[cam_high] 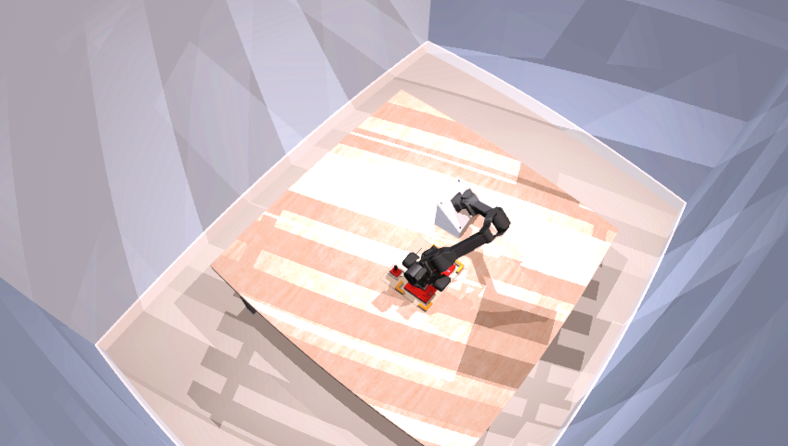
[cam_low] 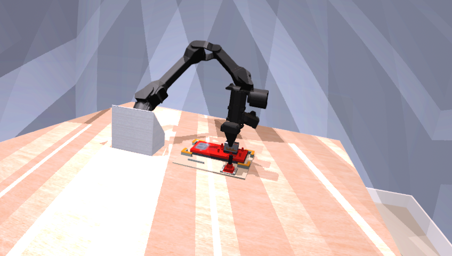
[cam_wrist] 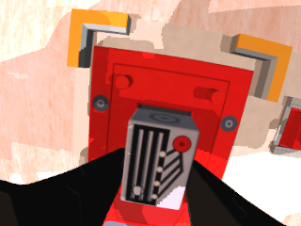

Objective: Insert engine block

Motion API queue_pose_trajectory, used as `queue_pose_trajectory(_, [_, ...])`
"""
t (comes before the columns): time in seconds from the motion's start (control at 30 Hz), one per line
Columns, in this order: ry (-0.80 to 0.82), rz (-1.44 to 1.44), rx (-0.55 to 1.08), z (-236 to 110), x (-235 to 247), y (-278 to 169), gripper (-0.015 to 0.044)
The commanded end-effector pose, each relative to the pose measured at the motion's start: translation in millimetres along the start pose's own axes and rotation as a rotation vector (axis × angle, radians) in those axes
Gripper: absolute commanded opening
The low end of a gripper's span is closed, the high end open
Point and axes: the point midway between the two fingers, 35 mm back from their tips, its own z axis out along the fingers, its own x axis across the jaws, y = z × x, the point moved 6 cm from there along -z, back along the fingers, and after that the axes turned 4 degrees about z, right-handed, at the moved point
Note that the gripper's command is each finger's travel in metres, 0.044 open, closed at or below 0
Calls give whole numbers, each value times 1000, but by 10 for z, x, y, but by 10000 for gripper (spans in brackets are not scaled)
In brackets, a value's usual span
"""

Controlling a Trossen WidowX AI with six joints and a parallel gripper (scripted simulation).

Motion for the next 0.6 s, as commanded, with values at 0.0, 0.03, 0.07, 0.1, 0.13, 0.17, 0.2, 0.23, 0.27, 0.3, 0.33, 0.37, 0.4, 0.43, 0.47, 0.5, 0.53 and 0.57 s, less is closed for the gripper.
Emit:
queue_pose_trajectory(0.0, [4, 4, 1, 12, 2, -1, 160])
queue_pose_trajectory(0.03, [4, 4, 1, 14, 2, -1, 160])
queue_pose_trajectory(0.07, [4, 4, 1, 15, 2, -1, 160])
queue_pose_trajectory(0.1, [4, 4, 1, 17, 2, -1, 160])
queue_pose_trajectory(0.13, [4, 4, 1, 19, 2, -1, 160])
queue_pose_trajectory(0.17, [4, 4, 1, 20, 2, -1, 160])
queue_pose_trajectory(0.2, [4, 4, 1, 22, 2, -1, 160])
queue_pose_trajectory(0.23, [4, 4, 1, 24, 2, -1, 160])
queue_pose_trajectory(0.27, [4, 4, 1, 25, 2, -1, 160])
queue_pose_trajectory(0.3, [4, 4, 1, 27, 2, -1, 160])
queue_pose_trajectory(0.33, [4, 4, 1, 29, 2, -1, 160])
queue_pose_trajectory(0.37, [4, 4, 1, 30, 2, -1, 160])
queue_pose_trajectory(0.4, [4, 4, 1, 32, 2, -1, 160])
queue_pose_trajectory(0.43, [4, 4, 1, 34, 2, -1, 160])
queue_pose_trajectory(0.47, [4, 4, 1, 35, 2, -1, 160])
queue_pose_trajectory(0.5, [4, 4, 1, 37, 2, -1, 160])
queue_pose_trajectory(0.53, [4, 4, 1, 39, 2, -1, 160])
queue_pose_trajectory(0.57, [4, 4, 1, 41, 2, -1, 160])
